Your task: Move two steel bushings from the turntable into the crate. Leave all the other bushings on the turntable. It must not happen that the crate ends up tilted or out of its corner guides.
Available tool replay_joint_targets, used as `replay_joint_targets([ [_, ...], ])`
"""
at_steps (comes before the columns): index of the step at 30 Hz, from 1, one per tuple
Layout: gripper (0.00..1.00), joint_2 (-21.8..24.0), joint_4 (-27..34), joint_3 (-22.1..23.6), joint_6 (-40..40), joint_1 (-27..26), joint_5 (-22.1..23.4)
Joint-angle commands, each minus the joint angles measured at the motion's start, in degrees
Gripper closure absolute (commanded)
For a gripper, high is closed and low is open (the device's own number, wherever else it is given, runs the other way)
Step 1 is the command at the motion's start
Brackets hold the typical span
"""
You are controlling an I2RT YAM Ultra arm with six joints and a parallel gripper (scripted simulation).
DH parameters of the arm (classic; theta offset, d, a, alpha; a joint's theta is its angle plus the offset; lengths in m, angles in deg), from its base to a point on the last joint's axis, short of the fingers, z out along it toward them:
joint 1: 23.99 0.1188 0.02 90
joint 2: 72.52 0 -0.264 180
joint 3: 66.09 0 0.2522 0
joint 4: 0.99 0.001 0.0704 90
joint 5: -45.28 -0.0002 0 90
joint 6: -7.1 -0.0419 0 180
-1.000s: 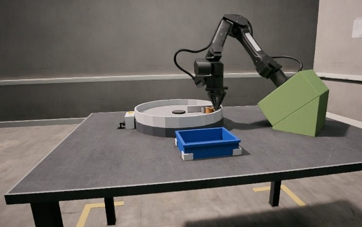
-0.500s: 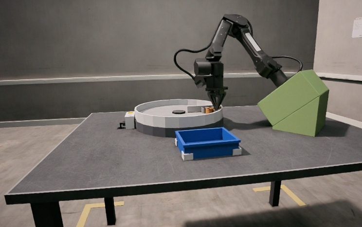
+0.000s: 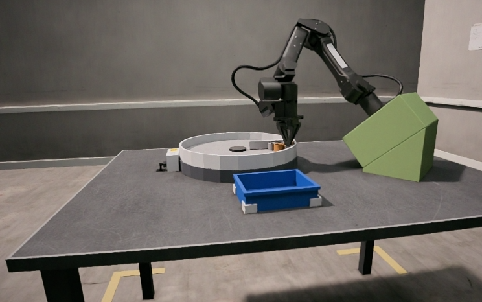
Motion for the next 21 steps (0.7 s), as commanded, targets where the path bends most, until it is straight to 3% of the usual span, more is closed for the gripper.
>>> replay_joint_targets([
  [1, 0.87, -0.30, -0.33, -1.63, 0.12, 0.68, 0.18],
  [21, 0.87, 0.31, 0.31, -1.18, -0.26, 0.91, 0.05],
])
